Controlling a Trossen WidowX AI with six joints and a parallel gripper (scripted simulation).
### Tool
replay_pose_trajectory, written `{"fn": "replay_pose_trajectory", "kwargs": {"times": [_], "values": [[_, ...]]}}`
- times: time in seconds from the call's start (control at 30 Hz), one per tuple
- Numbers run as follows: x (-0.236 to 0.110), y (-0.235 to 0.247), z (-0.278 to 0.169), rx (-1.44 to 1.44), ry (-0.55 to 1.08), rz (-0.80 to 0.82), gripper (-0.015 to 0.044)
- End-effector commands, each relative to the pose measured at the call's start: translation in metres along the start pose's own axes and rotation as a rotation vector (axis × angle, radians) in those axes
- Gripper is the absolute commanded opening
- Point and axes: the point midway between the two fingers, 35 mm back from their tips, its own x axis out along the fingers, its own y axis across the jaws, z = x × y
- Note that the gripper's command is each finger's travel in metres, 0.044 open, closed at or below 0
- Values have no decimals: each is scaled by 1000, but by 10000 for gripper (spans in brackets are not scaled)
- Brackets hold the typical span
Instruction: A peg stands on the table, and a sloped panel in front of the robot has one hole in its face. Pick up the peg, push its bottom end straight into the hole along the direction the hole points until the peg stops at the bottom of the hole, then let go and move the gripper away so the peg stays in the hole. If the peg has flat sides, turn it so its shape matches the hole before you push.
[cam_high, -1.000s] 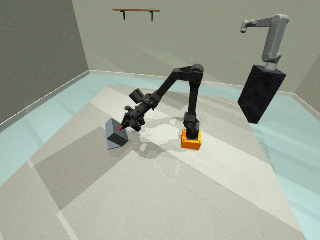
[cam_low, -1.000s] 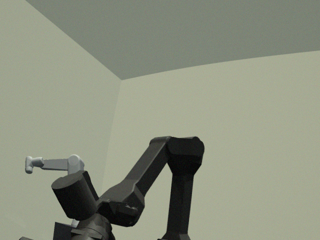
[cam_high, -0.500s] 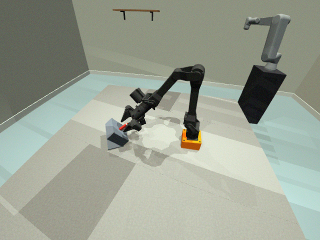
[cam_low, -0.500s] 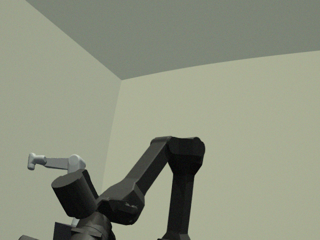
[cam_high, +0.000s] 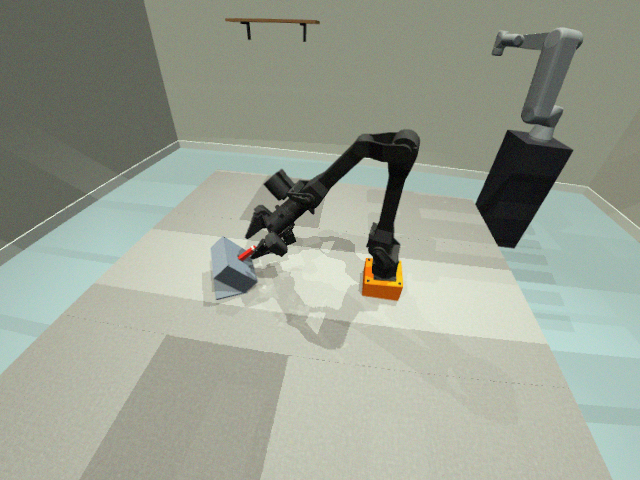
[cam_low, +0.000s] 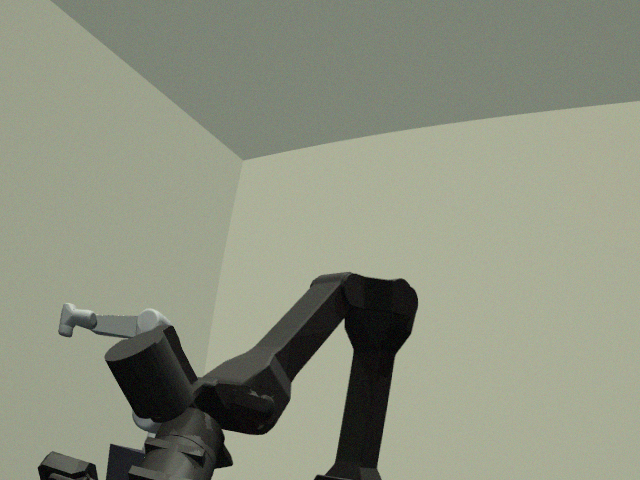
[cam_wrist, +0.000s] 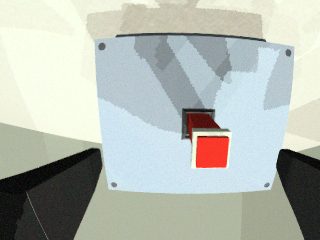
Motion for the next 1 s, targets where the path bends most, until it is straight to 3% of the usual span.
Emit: {"fn": "replay_pose_trajectory", "kwargs": {"times": [0.0,0.97], "values": [[-5,-1,0,-2,0,-5,440],[-46,4,0,1,-6,-1,440]]}}
